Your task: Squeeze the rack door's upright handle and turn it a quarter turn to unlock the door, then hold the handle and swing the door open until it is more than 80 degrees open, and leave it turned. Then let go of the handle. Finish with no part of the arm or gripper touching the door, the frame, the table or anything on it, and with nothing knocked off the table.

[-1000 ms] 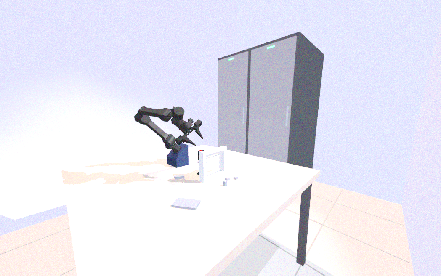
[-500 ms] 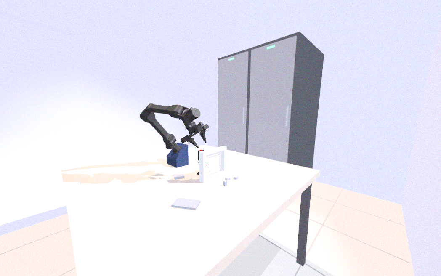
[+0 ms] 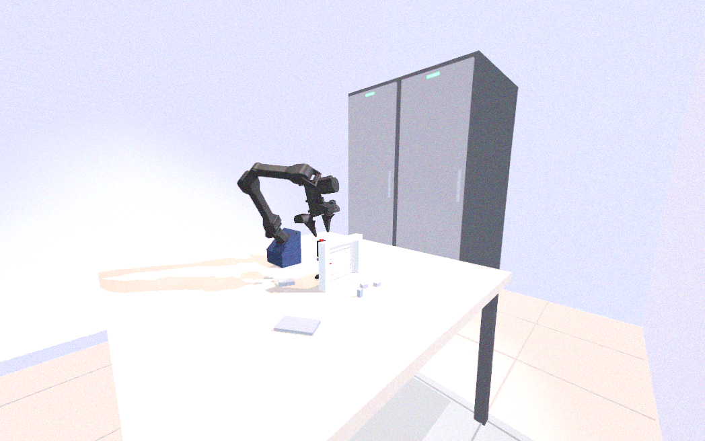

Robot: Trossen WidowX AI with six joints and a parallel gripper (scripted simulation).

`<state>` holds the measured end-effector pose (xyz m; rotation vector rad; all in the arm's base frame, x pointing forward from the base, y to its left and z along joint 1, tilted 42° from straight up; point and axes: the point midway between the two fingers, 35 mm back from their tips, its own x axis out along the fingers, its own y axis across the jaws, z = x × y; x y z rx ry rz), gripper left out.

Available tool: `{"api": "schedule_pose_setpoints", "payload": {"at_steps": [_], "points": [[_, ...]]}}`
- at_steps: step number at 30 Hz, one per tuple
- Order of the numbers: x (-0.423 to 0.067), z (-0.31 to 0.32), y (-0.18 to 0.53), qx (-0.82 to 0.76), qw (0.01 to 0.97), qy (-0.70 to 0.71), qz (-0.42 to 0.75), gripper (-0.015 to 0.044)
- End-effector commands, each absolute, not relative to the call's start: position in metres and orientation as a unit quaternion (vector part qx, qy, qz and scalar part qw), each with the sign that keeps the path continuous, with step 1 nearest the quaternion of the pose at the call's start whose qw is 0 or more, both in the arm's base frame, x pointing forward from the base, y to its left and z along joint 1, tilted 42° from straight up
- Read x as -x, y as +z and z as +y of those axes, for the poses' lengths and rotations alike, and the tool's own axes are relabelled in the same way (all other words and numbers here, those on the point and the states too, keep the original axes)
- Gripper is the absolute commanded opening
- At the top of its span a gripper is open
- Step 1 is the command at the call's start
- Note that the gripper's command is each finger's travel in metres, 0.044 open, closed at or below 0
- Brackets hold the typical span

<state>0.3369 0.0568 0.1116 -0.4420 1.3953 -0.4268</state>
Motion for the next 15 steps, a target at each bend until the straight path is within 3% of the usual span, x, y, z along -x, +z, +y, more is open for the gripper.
{"api": "schedule_pose_setpoints", "payload": {"at_steps": [1, 15], "points": [[-0.3352, 0.0588, 0.1097, 0.237, 0.693, -0.213, 0.647, 0.0284], [-0.3335, 0.0577, 0.1037, 0.276, 0.661, -0.229, 0.659, 0.0284]]}}
